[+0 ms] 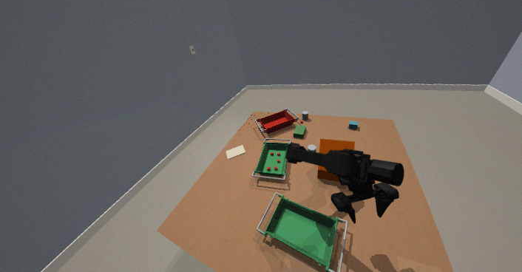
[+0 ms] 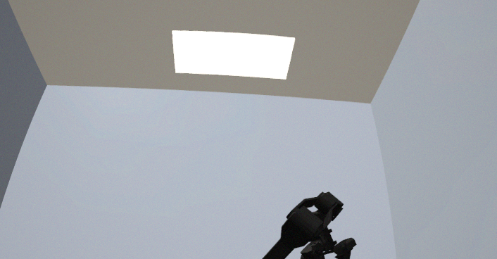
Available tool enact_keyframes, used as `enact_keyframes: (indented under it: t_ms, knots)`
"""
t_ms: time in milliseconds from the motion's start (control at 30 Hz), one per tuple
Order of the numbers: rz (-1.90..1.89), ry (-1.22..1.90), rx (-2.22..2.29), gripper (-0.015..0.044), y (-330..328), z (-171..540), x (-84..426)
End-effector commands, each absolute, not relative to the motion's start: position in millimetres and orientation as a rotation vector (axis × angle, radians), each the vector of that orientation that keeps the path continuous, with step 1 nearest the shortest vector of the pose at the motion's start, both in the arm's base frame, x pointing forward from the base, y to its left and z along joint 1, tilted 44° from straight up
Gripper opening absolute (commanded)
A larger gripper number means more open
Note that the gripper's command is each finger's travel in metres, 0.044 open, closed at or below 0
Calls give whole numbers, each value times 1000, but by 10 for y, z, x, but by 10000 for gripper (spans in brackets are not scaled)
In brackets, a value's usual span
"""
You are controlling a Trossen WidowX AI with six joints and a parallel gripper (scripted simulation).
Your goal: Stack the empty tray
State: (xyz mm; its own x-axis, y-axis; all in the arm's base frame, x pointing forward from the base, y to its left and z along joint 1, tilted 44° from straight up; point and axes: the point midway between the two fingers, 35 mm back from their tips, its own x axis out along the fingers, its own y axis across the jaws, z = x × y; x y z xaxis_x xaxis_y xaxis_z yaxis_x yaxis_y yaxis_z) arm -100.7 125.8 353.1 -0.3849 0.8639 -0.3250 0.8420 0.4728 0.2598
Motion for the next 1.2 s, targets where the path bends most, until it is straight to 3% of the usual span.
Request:
enact_keyframes:
  t_ms: [0, 233, 367, 767, 1167]
  knots:
    - [72, 2311, 1425, 374, 1258, 3531, -1007]
    - [67, 2317, 1415, 190, 1247, 3528, -1026]
    - [-38, 2422, 1215, 85, 1004, 3470, -1366]
    - [-370, 2477, 491, 83, -341, 3184, -2010]
    - [-524, 2159, -29, 83, -1899, 2855, -1575]
